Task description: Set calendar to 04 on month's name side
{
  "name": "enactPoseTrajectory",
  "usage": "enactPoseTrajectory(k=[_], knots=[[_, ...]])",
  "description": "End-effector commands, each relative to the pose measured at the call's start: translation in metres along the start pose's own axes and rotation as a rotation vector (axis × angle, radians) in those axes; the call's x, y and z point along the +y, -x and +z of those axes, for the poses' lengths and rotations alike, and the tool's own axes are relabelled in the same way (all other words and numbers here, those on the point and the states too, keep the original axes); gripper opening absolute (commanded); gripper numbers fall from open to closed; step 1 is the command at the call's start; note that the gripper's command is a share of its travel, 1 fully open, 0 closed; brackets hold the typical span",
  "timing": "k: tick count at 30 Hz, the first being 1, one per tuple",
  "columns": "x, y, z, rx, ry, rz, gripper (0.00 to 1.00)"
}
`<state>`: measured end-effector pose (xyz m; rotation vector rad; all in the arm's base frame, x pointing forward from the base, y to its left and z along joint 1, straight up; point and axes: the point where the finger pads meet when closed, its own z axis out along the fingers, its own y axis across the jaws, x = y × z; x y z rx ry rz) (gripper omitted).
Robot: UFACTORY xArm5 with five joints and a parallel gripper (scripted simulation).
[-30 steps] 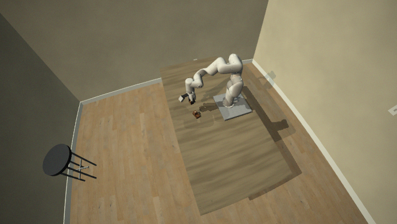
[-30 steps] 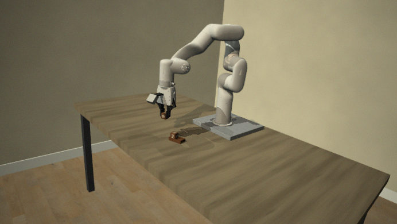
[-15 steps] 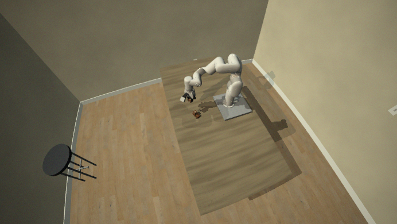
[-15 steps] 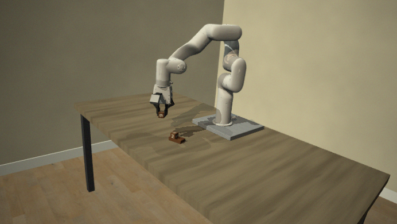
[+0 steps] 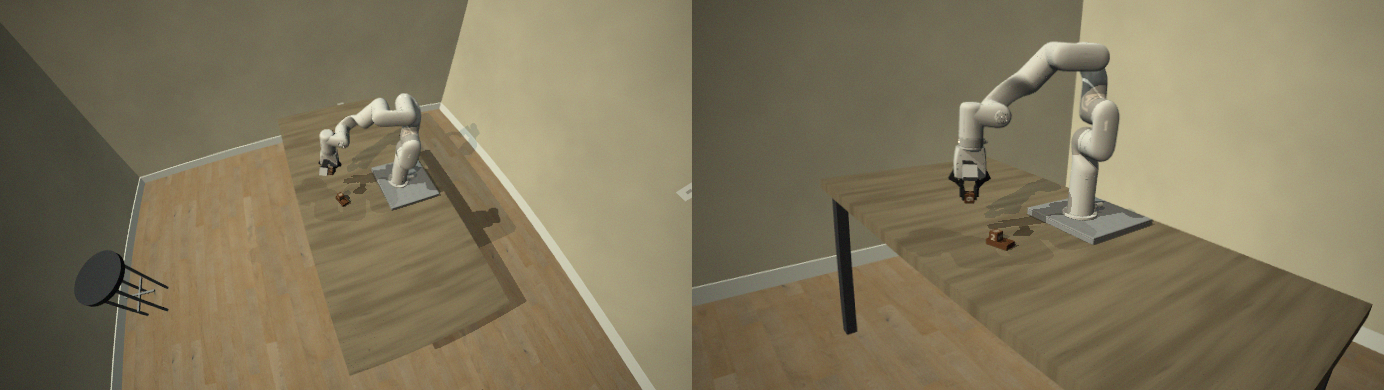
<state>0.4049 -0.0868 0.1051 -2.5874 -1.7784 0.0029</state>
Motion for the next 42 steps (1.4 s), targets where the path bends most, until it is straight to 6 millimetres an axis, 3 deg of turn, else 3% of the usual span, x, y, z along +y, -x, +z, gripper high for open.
enactPoseTrajectory(k=[1,26,33,42], knots=[[0.004,0.005,-0.001,0.0,0.003,-0.096,0.29],[0.005,0.008,0.003,0.0,0.002,-0.134,0.29],[0.005,0.008,0.016,0.0,0.002,-0.134,0.29],[0.005,0.008,0.057,0.0,0.002,-0.134,0.29]])
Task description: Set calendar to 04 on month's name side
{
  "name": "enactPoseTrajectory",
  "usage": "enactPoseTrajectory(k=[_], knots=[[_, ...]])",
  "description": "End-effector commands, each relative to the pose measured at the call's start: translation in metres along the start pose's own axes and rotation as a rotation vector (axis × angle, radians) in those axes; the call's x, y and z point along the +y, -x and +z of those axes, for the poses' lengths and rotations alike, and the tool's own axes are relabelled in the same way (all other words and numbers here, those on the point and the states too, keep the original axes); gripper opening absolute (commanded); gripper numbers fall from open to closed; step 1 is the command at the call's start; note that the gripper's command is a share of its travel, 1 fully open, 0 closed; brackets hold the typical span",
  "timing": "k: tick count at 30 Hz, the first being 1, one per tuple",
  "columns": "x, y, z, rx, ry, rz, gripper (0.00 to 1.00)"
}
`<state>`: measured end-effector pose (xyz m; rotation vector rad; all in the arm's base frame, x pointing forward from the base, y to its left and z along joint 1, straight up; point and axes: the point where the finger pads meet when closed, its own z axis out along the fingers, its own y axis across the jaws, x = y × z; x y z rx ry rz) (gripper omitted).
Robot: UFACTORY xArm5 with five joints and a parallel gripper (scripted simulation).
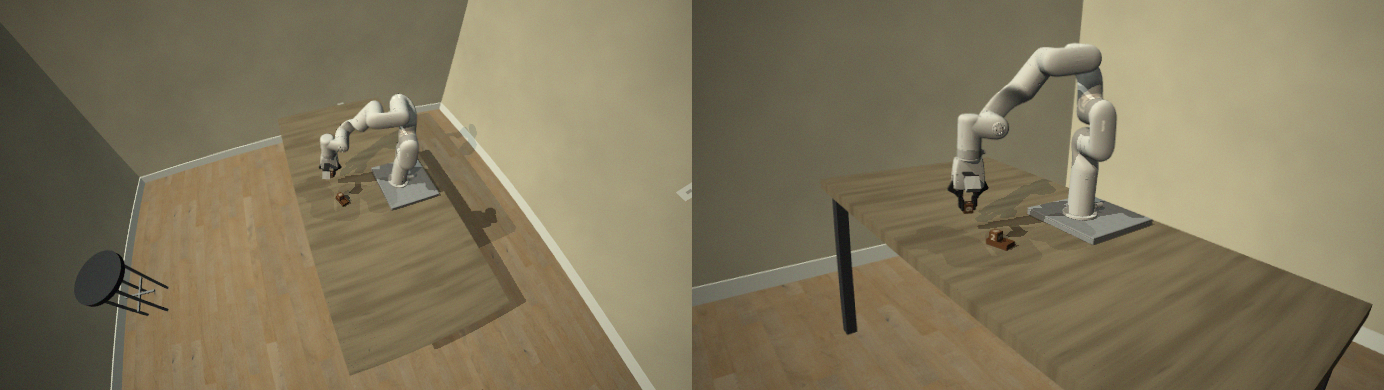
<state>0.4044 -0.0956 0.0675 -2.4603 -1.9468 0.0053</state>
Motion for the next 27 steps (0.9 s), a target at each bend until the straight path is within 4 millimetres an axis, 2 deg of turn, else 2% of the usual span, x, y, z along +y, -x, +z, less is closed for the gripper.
enactPoseTrajectory(k=[1,5,13,27], knots=[[0.003,0.0,0.024,0.0,0.005,0.0,0.29],[0.003,0.0,0.041,0.0,0.005,0.0,0.29],[0.003,0.0,0.055,0.0,0.005,0.0,0.29],[0.003,0.0,0.057,0.0,0.005,0.0,0.29]])
